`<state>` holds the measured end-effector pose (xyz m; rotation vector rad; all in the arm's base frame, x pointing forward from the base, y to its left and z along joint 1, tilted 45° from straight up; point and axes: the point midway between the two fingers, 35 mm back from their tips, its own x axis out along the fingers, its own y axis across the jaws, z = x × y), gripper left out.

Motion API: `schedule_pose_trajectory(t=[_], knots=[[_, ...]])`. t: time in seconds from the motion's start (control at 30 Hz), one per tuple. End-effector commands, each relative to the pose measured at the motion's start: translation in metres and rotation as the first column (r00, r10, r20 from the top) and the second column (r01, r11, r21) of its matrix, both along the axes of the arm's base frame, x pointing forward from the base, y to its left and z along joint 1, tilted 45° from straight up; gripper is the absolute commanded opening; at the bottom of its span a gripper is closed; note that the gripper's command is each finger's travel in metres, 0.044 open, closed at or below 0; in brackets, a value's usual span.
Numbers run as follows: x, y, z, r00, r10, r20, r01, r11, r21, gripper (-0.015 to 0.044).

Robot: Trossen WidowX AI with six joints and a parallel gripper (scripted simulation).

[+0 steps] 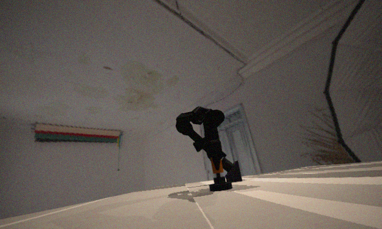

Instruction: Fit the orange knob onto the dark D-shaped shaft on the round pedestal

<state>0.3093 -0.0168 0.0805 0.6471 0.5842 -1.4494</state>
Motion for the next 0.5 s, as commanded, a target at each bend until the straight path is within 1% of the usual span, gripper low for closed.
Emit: schedule_pose_trajectory(t=[0.0,0.47], knots=[[0.0000,0.0001,-0.0003,1.000,0.019,-0.017,-0.019,1.000,0.000,0.0000],[0.0021,-0.0048,-0.0040,1.000,0.016,-0.013,-0.016,1.000,0.000,0.0000]])
